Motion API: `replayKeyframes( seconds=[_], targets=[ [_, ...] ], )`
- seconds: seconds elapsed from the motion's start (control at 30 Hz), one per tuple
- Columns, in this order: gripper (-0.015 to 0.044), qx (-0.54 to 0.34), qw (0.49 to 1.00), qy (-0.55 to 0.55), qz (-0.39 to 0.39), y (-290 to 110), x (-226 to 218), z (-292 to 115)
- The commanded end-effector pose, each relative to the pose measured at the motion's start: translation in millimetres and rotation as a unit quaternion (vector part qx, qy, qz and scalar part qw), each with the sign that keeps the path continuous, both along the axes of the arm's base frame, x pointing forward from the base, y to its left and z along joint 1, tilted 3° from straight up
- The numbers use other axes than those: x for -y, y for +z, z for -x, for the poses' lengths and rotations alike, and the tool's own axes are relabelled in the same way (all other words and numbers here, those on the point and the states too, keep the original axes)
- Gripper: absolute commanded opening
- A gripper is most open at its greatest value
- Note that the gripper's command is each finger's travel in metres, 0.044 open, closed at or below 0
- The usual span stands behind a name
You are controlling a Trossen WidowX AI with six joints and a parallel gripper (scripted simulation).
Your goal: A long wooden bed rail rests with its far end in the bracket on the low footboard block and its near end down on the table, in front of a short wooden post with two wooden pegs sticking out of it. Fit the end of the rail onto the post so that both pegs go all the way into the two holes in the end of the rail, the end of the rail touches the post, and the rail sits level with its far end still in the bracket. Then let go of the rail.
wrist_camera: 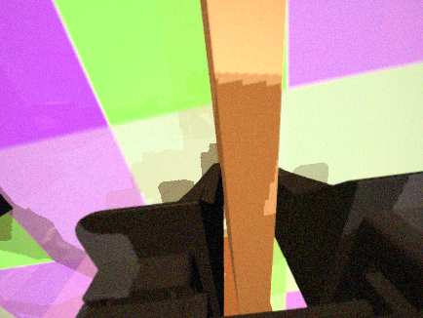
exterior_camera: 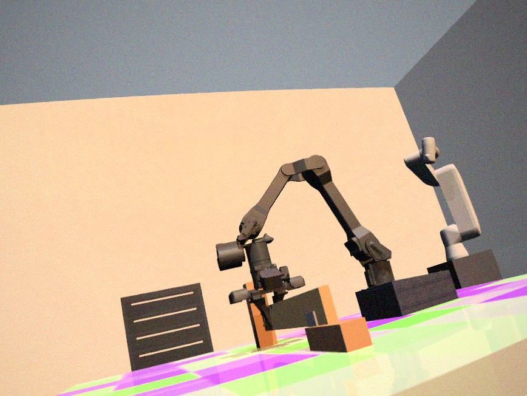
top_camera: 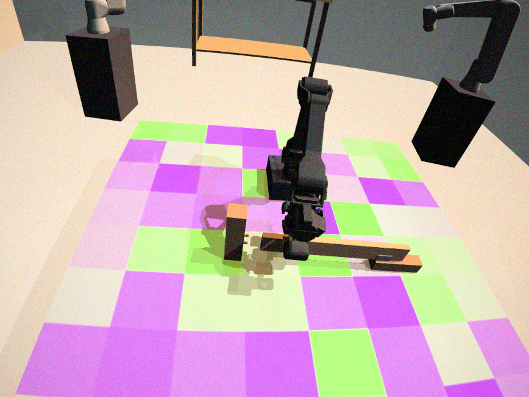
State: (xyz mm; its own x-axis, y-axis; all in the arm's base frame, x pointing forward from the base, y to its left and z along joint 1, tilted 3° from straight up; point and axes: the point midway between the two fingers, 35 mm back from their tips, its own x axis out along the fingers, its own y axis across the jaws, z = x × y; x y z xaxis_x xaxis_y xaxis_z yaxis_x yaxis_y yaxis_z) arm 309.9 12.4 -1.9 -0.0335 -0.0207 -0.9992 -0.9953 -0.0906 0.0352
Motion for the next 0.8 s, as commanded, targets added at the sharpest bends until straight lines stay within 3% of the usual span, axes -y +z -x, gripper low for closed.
replayKeyframes(
  seconds=[0.0,0.77],
  targets=[
    [0.0,0.002,1.0,-0.001,-0.001,-0.2,-0.5,-0.4],
    [0.0,0.002,1.0,-0.001,-0.001,0.3,-0.3,1.8]
  ],
)
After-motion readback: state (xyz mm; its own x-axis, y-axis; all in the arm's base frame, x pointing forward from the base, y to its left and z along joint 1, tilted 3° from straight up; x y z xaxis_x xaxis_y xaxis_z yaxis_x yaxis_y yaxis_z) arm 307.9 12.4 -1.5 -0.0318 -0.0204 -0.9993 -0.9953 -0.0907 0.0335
